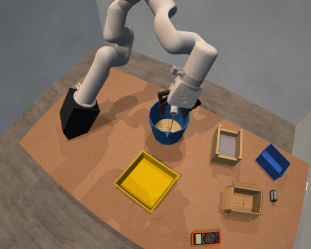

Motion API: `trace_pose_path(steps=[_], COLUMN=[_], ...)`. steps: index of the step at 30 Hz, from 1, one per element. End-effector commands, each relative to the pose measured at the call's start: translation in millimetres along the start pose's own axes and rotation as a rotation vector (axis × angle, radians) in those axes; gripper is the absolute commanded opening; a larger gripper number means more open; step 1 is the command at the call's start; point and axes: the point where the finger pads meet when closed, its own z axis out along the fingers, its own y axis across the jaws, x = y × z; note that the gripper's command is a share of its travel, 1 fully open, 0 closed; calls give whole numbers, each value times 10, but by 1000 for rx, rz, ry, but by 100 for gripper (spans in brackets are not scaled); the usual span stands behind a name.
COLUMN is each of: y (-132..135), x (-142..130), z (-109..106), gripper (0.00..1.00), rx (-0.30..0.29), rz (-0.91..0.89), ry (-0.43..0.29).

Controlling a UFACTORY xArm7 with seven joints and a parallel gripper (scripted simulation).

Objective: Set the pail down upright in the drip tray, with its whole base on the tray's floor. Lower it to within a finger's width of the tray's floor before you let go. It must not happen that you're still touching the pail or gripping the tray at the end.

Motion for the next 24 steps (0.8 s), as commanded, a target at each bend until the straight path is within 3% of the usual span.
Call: trace_pose_path(steps=[1, 6, 9, 24], y=[54, 153, 186, 191], x=[338, 732, 853, 873], z=[-136, -272, -320, -327], gripper=[100, 100, 100, 100], rx=[-132, -272, -315, -322], rz=[91, 181, 206, 210], ry=[55, 148, 179, 184])
